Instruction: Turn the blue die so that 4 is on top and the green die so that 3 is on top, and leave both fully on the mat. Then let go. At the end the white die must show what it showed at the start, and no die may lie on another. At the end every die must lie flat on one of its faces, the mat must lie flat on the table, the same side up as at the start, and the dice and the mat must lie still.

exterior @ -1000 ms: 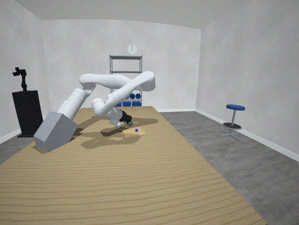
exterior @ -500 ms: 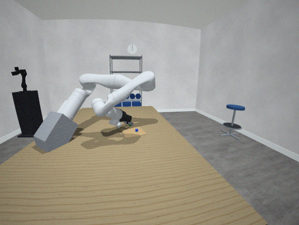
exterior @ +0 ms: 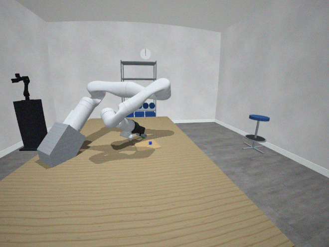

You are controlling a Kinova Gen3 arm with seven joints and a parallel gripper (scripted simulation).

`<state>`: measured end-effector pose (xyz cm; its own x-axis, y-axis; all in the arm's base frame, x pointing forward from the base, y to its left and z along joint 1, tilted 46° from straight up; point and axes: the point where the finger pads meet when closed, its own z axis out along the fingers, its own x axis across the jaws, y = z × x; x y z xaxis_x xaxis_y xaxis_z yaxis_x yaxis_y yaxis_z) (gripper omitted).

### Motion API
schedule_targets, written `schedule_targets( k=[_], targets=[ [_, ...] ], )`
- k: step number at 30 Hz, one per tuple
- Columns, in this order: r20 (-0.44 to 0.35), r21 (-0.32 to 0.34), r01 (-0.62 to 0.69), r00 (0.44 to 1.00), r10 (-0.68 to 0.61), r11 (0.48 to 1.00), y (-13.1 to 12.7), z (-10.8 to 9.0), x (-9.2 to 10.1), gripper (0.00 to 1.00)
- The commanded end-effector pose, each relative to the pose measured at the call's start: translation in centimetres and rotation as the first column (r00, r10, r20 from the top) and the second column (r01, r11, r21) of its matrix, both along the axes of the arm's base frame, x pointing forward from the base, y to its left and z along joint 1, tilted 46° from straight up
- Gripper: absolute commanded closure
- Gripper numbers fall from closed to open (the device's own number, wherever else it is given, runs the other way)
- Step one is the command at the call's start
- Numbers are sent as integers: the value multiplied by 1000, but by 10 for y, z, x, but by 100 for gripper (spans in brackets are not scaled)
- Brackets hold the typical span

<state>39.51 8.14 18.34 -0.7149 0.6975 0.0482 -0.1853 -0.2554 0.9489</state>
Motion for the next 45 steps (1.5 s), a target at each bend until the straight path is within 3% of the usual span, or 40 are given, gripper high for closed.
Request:
schedule_targets(
  k=[1, 11, 24, 33, 45],
  targets=[
    [1, 0, 1, 1000, -1, 1000, 0, 0, 0, 36],
    [1, 0, 1, 1000, -1, 1000, -2, 0, -2, 36],
    [1, 0, 1, 1000, -1, 1000, -30, -13, -30, 36],
    [1, 0, 1, 1000, -1, 1000, -34, -15, -34, 36],
    [1, 0, 1, 1000, -1, 1000, -48, 3, -46, 36]
  ],
)
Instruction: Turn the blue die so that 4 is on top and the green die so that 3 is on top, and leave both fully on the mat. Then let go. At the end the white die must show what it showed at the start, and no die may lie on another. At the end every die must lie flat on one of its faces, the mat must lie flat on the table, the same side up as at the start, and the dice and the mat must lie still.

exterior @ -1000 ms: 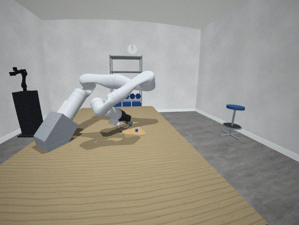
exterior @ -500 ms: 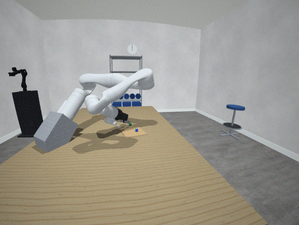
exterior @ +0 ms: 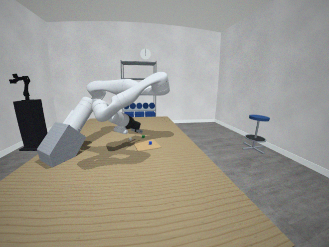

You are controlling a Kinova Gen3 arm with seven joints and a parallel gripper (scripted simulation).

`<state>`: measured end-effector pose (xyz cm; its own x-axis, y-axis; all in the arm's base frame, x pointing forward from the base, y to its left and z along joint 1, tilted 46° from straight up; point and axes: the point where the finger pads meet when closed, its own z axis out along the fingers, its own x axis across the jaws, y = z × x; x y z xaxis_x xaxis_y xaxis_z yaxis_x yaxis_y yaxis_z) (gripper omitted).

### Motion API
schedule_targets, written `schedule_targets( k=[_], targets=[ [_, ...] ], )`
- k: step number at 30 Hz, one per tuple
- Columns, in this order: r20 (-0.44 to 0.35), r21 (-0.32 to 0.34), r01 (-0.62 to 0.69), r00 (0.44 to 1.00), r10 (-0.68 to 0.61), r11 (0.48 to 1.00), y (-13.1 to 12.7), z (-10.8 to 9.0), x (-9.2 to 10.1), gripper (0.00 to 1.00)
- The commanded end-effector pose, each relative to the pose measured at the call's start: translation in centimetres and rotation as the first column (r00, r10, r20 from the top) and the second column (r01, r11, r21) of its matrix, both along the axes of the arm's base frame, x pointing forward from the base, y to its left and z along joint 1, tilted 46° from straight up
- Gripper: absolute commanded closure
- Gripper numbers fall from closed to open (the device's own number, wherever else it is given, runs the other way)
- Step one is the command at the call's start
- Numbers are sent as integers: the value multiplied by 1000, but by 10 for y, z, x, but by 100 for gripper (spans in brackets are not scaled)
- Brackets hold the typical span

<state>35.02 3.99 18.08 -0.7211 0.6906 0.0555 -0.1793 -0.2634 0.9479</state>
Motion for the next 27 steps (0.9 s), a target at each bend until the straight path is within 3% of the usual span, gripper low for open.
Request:
schedule_targets(
  k=[1, 9, 27],
  targets=[
    [5, -7, 10, 1000, -10, 1000, -9, 9, -3, 36],
    [5, -7, 10, 1000, -10, 1000, -24, 27, -17, 36],
    [-6, -29, 12, 1000, -13, 1000, -33, 31, -17, 36]
  ],
)
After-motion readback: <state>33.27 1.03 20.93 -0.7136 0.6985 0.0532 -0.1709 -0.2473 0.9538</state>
